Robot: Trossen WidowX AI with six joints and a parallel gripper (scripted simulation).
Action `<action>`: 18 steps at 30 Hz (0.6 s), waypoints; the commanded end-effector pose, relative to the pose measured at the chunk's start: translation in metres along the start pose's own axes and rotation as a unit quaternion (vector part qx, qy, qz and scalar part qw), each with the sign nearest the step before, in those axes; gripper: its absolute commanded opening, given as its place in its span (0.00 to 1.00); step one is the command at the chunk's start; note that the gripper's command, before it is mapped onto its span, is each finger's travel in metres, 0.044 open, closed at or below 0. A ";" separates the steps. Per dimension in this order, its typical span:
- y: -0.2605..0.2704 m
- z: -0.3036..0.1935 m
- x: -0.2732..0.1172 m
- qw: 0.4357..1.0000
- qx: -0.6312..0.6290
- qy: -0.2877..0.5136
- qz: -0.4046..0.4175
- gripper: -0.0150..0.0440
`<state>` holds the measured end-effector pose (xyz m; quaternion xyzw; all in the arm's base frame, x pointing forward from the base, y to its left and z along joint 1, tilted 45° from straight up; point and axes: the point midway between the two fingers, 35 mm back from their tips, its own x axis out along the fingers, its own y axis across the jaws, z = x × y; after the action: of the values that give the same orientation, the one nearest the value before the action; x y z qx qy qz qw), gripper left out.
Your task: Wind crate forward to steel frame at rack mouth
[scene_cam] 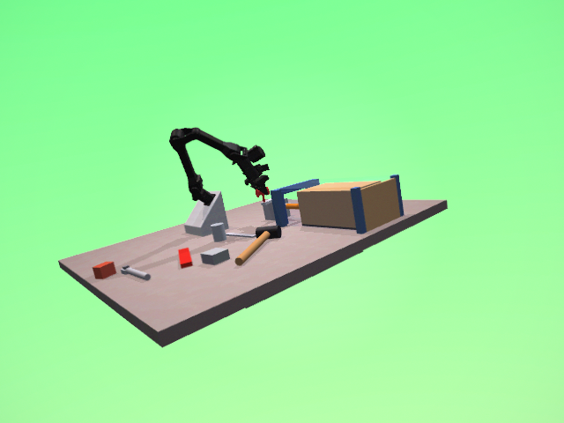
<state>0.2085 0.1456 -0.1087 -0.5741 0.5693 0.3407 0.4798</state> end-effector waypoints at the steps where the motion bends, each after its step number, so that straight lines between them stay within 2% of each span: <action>1: -0.006 0.002 0.004 1.000 0.001 0.004 -0.001 0.25; 18: -0.020 0.017 0.011 1.000 0.001 0.004 -0.001 0.25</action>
<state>0.2248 0.1539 -0.1158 -0.5739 0.5713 0.3401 0.4781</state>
